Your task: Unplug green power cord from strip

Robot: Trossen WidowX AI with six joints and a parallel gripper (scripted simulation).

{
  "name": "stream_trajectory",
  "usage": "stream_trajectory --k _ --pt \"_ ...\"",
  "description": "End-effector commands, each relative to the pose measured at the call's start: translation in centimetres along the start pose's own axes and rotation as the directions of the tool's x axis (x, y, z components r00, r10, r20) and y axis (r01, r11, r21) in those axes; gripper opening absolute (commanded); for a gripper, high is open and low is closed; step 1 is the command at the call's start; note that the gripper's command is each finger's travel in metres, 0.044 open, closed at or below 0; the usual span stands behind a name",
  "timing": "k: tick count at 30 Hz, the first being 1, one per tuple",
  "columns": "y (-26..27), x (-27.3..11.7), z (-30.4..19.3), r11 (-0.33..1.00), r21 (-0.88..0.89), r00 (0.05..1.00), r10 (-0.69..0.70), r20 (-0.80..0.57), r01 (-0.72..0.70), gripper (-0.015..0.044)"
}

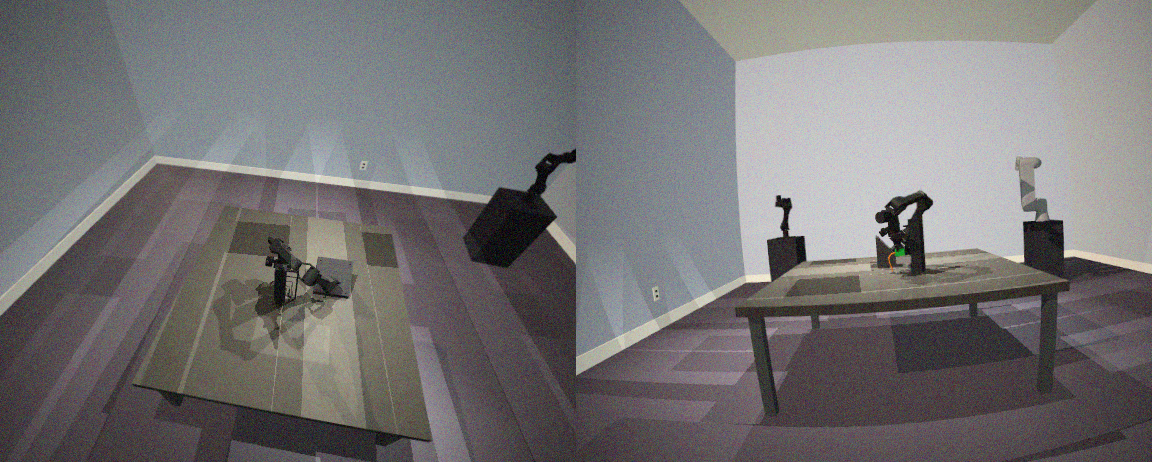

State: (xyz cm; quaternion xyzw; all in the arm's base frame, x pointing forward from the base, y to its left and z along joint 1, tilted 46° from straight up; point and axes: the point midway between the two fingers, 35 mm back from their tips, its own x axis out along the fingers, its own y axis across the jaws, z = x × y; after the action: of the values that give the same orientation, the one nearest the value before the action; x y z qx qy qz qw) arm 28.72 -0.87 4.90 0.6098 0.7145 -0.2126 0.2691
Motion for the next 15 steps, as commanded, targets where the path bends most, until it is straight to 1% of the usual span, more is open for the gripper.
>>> stream_trajectory --k 1,9,10,15 --pt "0.0 -1.3 3.8 1.000 0.006 0.997 0.011 0.081 -0.012 0.0000" --pt "-0.2 -1.6 5.1 1.000 0.006 0.997 0.011 0.080 -0.012 0.0000" --pt "0.0 -1.0 3.7 1.000 -0.008 0.997 0.002 0.078 -0.001 0.0026" --pt "0.0 -1.0 3.7 1.000 -0.008 0.997 0.002 0.078 -0.001 0.0157"
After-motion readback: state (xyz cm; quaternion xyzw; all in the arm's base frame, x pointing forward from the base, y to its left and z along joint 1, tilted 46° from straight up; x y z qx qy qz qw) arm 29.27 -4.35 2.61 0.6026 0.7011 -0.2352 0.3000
